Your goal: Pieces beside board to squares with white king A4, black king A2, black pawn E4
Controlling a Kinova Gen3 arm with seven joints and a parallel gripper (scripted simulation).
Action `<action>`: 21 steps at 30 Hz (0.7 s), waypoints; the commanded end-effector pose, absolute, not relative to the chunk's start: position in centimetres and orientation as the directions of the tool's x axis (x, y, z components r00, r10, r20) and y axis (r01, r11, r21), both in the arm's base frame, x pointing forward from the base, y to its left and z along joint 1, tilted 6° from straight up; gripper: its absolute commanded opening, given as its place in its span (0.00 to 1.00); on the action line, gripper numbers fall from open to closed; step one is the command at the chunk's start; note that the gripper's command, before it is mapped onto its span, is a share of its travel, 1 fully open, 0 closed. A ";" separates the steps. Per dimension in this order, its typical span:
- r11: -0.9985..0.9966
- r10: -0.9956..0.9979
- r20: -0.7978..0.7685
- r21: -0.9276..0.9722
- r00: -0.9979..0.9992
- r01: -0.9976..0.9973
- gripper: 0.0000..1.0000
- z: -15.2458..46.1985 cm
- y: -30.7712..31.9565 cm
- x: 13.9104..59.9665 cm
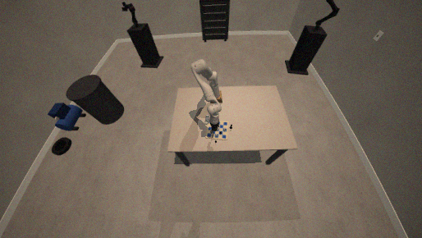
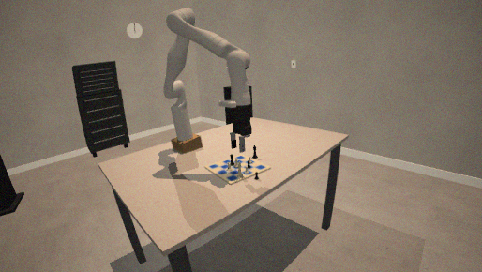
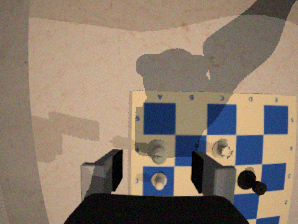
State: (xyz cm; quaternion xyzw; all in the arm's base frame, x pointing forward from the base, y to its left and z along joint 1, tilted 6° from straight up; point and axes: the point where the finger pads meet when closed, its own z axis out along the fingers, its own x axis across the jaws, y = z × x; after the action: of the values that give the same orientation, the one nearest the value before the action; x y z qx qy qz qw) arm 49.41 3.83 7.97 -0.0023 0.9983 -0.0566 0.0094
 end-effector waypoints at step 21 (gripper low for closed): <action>0.981 0.166 -0.036 -0.101 -0.986 0.168 1.00 7.7 6.9 47.8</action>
State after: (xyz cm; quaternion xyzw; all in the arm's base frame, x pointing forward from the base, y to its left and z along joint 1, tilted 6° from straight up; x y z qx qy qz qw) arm 48.05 5.68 7.71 0.0656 0.9962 -0.0568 0.0085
